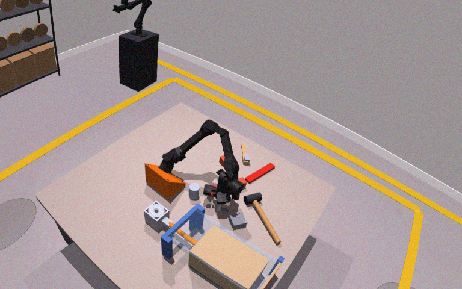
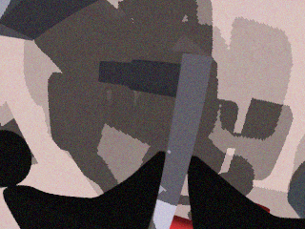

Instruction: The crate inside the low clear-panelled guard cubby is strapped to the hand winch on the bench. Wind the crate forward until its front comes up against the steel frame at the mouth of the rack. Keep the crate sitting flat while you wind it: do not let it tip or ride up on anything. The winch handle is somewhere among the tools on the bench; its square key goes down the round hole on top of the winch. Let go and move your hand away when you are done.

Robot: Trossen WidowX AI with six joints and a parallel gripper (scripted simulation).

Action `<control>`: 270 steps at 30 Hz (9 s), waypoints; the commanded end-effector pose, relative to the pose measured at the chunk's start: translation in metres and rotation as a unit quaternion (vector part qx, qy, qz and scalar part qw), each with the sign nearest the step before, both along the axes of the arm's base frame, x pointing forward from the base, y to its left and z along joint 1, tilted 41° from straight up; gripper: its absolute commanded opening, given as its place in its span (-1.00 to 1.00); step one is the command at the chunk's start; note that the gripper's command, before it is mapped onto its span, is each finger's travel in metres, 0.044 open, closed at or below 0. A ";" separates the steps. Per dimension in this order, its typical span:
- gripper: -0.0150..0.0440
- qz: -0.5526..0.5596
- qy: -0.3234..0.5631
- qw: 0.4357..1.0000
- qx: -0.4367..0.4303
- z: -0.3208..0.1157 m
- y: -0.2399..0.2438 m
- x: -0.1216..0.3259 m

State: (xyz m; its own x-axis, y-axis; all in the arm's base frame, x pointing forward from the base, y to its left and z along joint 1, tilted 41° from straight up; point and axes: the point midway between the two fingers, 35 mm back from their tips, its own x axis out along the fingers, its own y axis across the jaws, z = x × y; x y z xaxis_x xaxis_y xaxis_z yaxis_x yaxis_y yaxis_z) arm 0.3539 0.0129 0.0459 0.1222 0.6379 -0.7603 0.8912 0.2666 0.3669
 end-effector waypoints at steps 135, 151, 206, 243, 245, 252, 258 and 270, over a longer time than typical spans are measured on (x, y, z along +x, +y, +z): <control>-0.49 0.315 0.031 0.913 -0.257 -0.090 -0.313 -0.215; -0.49 0.352 0.113 0.863 -0.343 -0.090 -0.313 -0.214; -0.49 0.416 0.282 0.701 -0.507 -0.087 -0.291 -0.223; -0.49 0.446 0.297 0.673 -0.510 -0.106 -0.252 -0.236; -0.49 0.446 0.297 0.673 -0.510 -0.106 -0.252 -0.236; -0.49 0.446 0.296 0.674 -0.509 -0.106 -0.252 -0.236; -0.49 0.444 0.290 0.680 -0.506 -0.106 -0.249 -0.234; -0.49 0.443 0.287 0.685 -0.503 -0.109 -0.243 -0.232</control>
State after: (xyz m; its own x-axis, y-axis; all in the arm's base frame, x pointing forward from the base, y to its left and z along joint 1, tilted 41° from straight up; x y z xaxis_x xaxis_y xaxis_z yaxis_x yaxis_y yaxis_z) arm 0.1218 -0.2302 -0.0629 -0.4752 -0.6111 -0.6331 0.1308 0.6624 -0.7376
